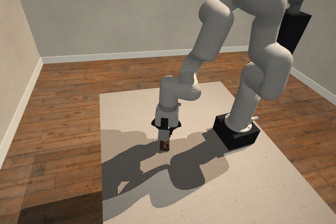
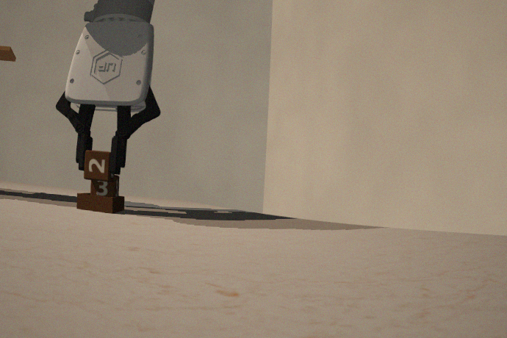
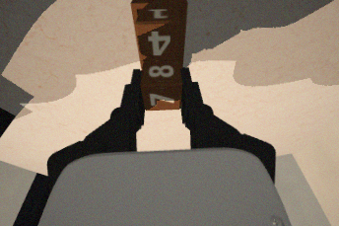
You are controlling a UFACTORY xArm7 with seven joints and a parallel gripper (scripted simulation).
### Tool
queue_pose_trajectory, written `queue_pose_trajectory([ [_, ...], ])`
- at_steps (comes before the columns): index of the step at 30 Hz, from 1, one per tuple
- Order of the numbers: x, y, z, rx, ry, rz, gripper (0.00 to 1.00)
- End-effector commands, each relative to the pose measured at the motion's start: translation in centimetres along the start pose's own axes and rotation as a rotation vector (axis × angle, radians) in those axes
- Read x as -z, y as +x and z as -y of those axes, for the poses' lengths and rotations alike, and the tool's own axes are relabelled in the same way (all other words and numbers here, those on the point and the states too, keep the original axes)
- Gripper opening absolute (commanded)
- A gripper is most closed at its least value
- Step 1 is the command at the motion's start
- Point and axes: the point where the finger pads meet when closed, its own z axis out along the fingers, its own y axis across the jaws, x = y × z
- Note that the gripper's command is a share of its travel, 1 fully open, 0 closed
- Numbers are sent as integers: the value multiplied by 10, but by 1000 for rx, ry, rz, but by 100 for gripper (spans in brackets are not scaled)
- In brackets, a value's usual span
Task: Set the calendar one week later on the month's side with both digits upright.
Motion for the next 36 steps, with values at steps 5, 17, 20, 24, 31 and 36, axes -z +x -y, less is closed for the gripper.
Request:
queue_pose_trajectory([
  [5,-6,0,-2,0,-4,-1,29],
  [17,-11,0,-2,0,-4,-1,29],
  [20,-12,0,-2,0,-4,-1,29],
  [24,-12,0,-2,0,-4,-1,29],
  [31,-12,0,-2,0,-4,-1,29],
  [36,-12,0,-2,0,-4,-1,29],
])
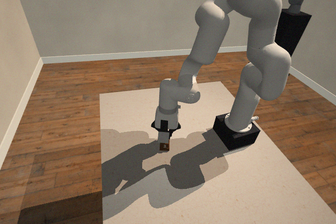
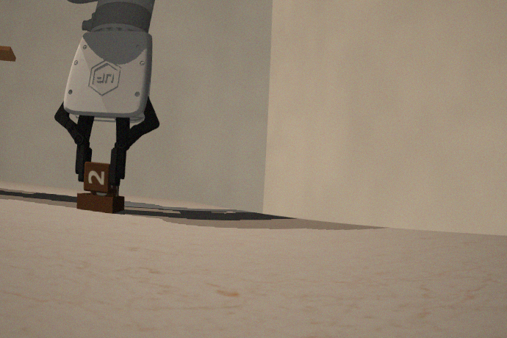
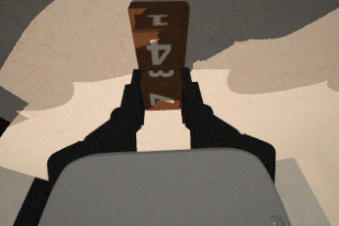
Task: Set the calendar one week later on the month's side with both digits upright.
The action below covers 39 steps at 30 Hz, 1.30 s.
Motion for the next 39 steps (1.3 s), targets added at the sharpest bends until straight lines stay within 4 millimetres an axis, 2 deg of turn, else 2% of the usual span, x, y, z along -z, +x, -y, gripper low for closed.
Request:
queue_pose_trajectory([
  [1,1,0,-1,0,-3,-1,29],
  [39,-8,0,-1,0,-3,-1,29],
])
